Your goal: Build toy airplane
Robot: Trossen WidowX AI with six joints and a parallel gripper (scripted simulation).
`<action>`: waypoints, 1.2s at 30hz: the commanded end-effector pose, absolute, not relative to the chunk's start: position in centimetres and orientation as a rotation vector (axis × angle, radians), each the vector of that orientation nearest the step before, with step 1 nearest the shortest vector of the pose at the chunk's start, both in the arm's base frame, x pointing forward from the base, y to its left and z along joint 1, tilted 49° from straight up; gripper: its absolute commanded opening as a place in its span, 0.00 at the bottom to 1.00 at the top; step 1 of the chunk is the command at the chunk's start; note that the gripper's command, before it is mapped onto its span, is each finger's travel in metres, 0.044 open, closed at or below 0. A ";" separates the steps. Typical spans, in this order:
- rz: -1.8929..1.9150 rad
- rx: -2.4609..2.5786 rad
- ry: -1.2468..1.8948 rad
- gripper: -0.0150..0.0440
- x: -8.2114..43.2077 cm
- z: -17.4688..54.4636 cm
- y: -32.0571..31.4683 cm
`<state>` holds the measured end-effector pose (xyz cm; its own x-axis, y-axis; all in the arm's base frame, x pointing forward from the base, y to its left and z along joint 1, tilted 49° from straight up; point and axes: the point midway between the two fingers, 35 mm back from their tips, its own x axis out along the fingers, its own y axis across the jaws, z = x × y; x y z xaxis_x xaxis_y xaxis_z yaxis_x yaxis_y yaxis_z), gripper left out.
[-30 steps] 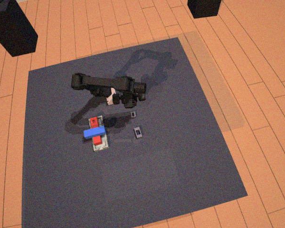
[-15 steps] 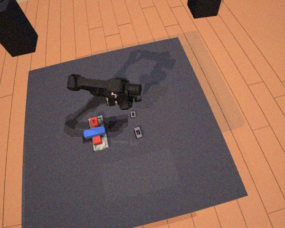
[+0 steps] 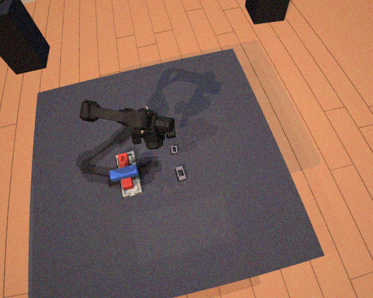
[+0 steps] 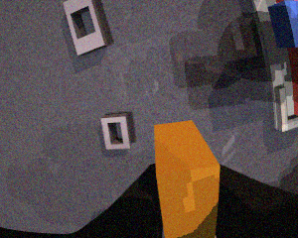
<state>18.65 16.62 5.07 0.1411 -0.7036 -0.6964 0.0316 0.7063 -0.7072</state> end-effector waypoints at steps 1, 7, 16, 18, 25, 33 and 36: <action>-0.584 -0.626 1.334 0.25 18.9 5.8 15.7; -0.575 -0.634 1.338 0.25 19.4 7.0 14.3; -0.560 -0.646 1.346 0.25 19.9 8.7 12.1; -0.557 -0.647 1.348 0.25 20.0 9.0 11.7; -0.548 -0.657 1.353 0.25 20.1 10.2 9.9; -0.541 -0.678 1.355 0.25 20.2 11.6 7.7; -0.540 -0.686 1.356 0.25 20.1 12.1 6.9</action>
<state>20.27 8.01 11.55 0.1450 -0.6986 -0.7006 -0.0252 0.7053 -0.7085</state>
